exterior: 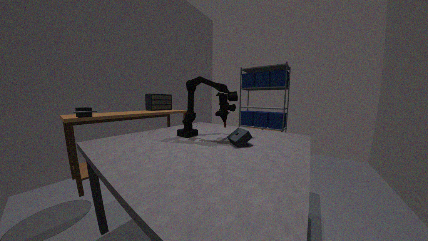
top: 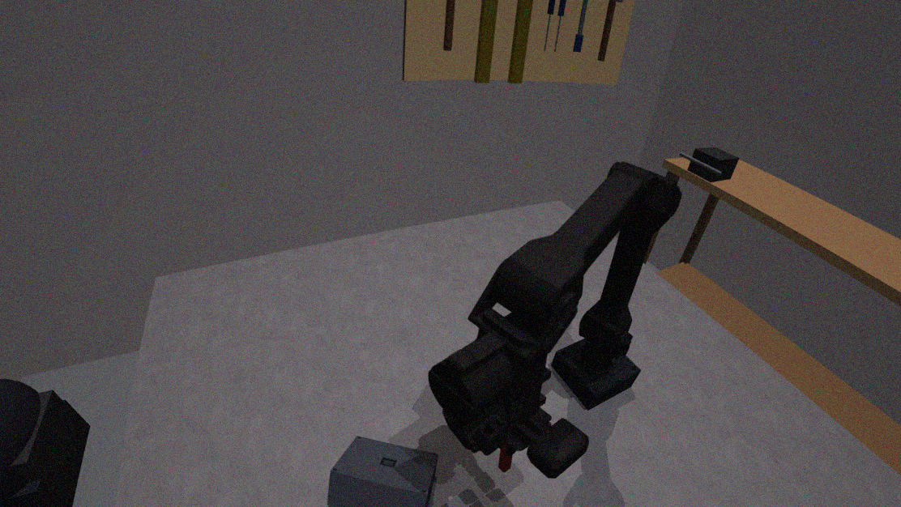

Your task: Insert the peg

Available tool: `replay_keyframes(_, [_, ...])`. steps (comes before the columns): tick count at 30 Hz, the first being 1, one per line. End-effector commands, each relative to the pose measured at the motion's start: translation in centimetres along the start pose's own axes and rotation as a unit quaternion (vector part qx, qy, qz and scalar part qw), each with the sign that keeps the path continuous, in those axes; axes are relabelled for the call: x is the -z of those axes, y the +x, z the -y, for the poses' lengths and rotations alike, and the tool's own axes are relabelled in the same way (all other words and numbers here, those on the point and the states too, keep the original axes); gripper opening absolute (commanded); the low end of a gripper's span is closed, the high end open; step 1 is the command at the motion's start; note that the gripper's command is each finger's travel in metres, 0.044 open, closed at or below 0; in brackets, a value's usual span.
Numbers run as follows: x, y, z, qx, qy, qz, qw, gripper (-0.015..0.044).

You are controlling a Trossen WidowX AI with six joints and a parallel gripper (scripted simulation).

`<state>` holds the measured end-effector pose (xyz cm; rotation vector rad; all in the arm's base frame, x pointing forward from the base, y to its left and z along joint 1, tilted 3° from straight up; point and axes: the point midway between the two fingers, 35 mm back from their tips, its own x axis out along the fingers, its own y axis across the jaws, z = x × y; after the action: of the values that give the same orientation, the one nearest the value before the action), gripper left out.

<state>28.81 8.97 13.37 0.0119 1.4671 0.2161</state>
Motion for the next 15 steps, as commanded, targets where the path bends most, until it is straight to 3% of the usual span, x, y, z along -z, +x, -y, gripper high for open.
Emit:
replay_keyframes(1, [-0.5, -0.2, 0.4, -0.009, 0.020, 0.005, 1.000, 0.0000])
replay_keyframes(15, [-1.5, -0.7, 1.7, -0.031, 0.066, 0.017, 0.997, 0.0000])
